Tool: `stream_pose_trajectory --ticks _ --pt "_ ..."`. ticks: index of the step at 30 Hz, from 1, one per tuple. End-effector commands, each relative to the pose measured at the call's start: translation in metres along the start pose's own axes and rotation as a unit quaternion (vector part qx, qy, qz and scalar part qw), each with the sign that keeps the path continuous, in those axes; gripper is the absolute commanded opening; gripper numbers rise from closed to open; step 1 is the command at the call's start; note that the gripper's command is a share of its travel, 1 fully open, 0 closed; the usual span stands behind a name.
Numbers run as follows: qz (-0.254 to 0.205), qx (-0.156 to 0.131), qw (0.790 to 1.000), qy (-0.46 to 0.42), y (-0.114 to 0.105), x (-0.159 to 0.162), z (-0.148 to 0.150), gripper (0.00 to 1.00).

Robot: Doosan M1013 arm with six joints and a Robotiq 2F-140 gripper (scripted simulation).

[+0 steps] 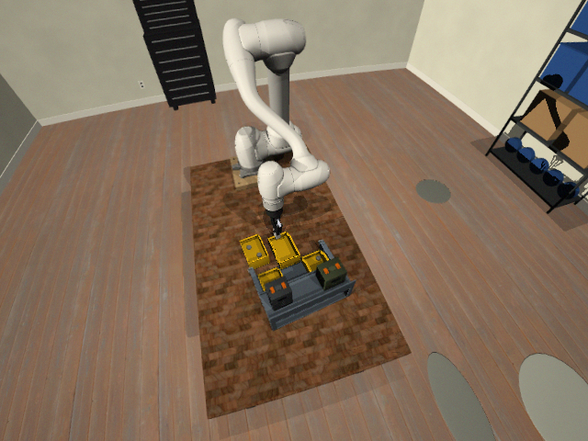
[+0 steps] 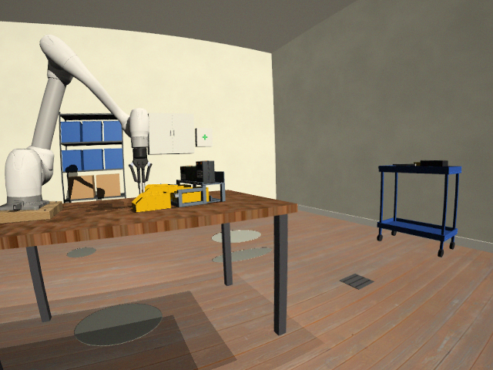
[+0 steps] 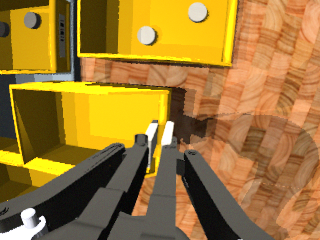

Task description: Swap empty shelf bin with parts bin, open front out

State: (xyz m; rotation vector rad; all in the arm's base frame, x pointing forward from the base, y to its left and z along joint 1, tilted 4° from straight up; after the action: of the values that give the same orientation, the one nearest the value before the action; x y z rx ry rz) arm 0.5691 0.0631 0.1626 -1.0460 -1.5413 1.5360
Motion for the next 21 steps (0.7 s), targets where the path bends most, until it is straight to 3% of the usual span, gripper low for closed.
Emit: stream_pose_trajectory --ticks 1,21 --pt "0.0 0.0 1.0 -0.001 0.0015 -0.0001 0.0046 0.1" --pt "0.0 0.0 1.0 -0.001 0.0015 0.001 0.0096 0.1"
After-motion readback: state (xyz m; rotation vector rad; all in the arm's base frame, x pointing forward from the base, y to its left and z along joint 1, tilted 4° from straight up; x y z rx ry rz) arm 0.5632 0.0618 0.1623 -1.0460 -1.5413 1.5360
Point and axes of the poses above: the point where the finger pads meet when closed, its own y axis out along the fingers, its own z axis across the jaws, x = y × z, the point moved 9 cm from there along -y, back along the fingers, and after that the axes turned 13 degrees about -y, right-handed, at the moved point
